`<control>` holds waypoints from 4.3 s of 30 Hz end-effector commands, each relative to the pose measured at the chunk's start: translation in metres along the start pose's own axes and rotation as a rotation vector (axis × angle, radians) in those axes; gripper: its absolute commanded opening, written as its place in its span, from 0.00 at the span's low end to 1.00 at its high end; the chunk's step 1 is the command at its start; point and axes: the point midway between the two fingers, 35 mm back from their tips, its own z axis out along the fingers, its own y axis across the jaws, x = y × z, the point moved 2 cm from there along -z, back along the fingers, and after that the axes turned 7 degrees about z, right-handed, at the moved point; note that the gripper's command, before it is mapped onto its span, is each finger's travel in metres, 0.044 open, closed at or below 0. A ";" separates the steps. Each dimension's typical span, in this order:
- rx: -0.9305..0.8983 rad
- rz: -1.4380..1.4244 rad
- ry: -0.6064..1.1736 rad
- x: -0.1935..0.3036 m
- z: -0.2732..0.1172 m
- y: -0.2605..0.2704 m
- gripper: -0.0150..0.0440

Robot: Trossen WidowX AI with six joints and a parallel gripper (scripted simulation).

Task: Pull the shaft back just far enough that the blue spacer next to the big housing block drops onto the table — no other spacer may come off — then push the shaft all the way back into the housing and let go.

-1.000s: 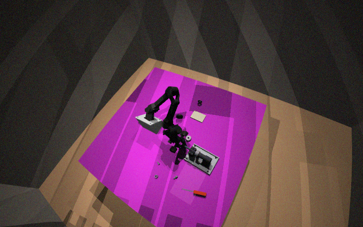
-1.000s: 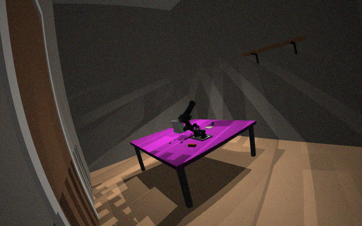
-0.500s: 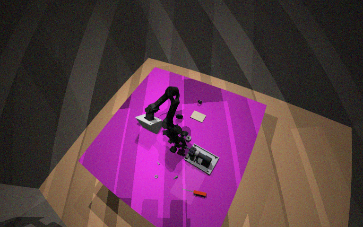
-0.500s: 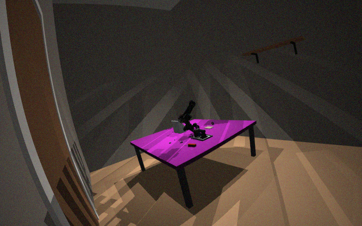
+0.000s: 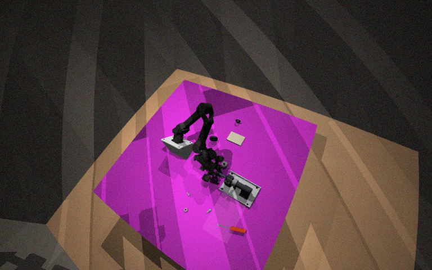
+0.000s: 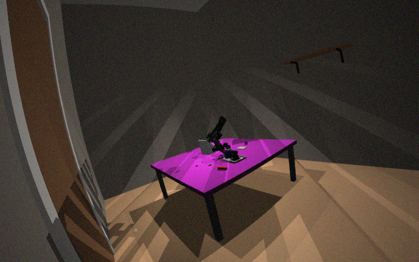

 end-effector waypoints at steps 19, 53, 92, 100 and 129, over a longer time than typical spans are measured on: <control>0.000 -0.003 0.009 0.005 0.003 -0.001 0.25; 0.000 -0.003 0.009 0.007 0.005 -0.001 0.25; 0.000 -0.004 0.009 0.010 0.008 -0.002 0.25; 0.000 -0.004 0.009 0.011 0.009 -0.002 0.25; 0.001 -0.004 0.009 0.016 0.014 -0.003 0.25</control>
